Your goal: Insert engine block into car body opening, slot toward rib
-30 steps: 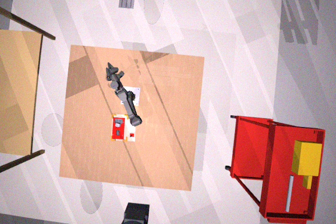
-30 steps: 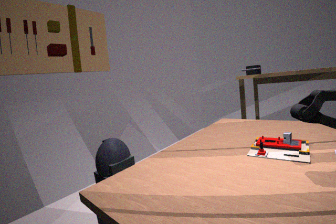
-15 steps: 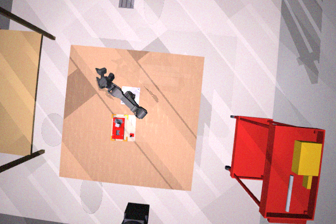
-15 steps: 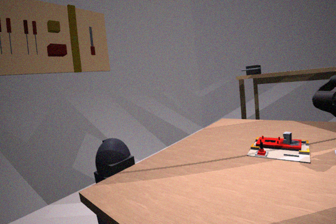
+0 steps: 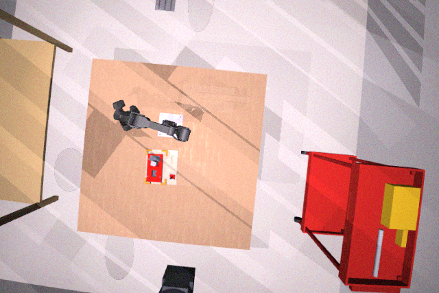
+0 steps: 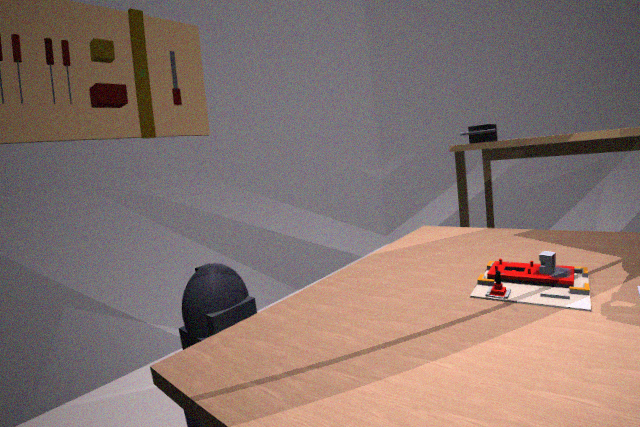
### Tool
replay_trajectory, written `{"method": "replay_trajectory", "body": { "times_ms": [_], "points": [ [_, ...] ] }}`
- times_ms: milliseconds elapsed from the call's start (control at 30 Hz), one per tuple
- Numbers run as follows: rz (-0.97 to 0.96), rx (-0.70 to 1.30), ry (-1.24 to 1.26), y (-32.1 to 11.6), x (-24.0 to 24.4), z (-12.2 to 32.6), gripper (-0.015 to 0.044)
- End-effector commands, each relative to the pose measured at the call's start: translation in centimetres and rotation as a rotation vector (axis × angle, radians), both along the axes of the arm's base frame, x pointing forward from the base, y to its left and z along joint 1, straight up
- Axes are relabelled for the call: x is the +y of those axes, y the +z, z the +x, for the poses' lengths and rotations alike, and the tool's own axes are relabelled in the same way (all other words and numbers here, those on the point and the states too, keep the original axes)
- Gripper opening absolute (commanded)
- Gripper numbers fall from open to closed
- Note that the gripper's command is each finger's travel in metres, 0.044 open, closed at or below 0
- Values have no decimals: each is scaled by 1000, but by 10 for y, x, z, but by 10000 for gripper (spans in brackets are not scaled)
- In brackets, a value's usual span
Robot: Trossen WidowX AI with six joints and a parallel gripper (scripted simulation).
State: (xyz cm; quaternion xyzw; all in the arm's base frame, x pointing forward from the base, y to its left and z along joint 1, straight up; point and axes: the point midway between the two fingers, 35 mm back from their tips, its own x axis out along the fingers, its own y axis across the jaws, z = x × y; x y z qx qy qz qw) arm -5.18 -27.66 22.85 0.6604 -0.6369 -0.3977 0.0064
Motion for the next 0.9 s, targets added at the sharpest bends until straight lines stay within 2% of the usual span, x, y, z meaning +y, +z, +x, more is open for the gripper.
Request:
{"method": "replay_trajectory", "body": {
  "times_ms": [0,433,867],
  "points": [
    [67,-41,69,-5,-6,26,440],
    [379,-118,366,-24,1,145,440],
    [704,-8,627,-43,69,248,440]
  ]
}}
